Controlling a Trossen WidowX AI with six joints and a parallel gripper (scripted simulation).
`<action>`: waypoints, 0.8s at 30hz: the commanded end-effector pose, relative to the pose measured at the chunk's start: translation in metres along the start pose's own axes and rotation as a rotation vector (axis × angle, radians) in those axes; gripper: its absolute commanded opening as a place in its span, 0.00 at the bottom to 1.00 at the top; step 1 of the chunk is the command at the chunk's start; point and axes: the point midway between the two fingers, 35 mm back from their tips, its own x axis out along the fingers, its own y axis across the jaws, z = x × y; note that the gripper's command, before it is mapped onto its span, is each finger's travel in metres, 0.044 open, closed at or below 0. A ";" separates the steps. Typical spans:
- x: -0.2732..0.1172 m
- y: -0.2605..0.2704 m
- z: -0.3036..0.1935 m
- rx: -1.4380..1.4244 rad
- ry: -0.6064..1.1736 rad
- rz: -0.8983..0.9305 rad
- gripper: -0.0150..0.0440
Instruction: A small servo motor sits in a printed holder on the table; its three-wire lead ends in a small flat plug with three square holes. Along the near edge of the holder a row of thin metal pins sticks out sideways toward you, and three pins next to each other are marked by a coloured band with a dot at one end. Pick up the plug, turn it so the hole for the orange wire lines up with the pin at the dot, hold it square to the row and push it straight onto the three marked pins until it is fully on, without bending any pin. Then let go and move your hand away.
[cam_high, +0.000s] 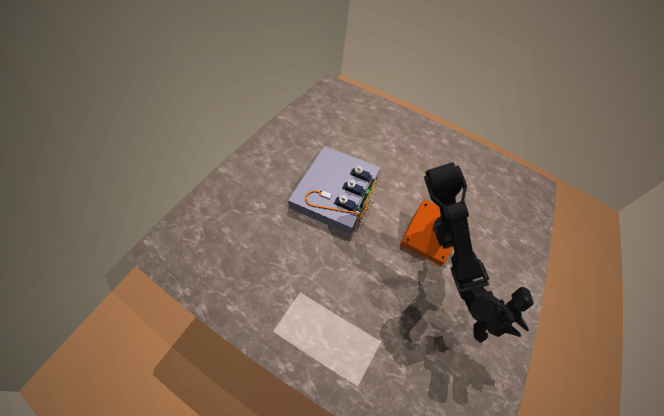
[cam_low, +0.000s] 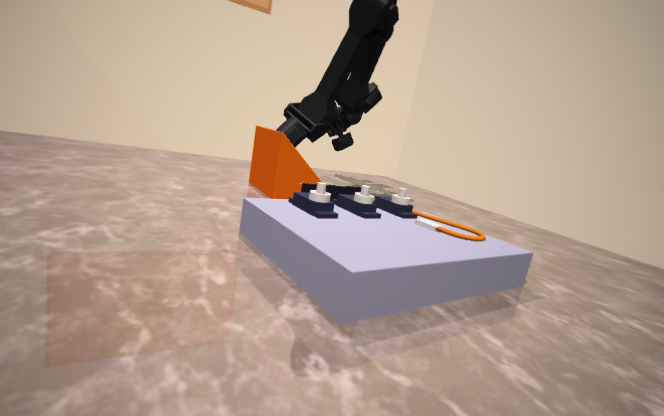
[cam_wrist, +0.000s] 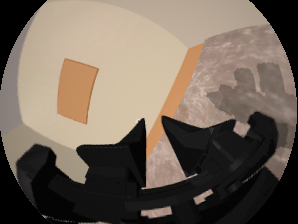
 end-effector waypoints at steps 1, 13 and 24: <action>-0.004 -0.012 0.009 -0.015 -0.026 -0.051 0.45; -0.022 -0.048 0.027 -0.035 -0.083 -0.206 0.45; -0.044 -0.079 0.043 -0.058 -0.130 -0.349 0.45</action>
